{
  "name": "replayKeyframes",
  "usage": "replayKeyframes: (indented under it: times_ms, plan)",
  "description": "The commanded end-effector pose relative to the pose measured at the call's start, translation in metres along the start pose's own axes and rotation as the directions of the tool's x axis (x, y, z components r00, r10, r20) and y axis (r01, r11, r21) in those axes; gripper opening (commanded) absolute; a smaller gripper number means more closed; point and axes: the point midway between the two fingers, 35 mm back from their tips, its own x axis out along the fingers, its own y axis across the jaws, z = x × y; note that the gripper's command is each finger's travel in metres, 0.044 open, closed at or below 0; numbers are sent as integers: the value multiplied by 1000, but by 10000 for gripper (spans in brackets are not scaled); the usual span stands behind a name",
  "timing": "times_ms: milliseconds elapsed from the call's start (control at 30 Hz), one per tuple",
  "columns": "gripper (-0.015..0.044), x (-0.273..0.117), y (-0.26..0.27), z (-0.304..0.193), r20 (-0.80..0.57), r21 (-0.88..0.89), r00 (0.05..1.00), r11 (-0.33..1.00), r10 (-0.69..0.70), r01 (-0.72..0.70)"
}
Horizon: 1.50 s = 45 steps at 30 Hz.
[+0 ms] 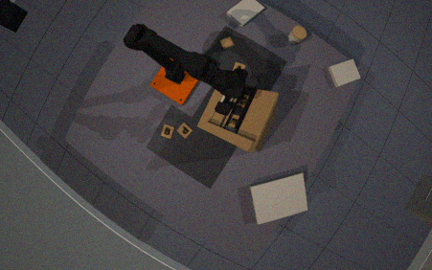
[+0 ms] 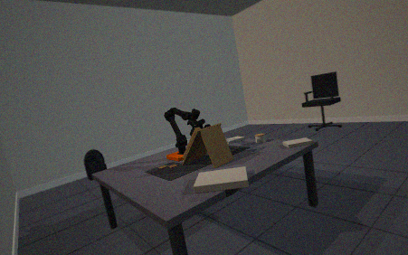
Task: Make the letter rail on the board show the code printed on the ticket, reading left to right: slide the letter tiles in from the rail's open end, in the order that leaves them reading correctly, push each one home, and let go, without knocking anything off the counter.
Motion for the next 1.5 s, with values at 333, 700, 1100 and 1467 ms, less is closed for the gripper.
replayKeyframes:
  times_ms: [333,700,1100,1467]
  plan:
    - [0,1,-6,0,1,-4,1000,1000,5,-5]
    - [0,1,-12,0,1,-5,1000,1000,5,-5]
    - [0,1,-17,0,1,-5,1000,1000,4,-4]
    - [0,1,-23,0,1,-6,1000,1000,4,-4]
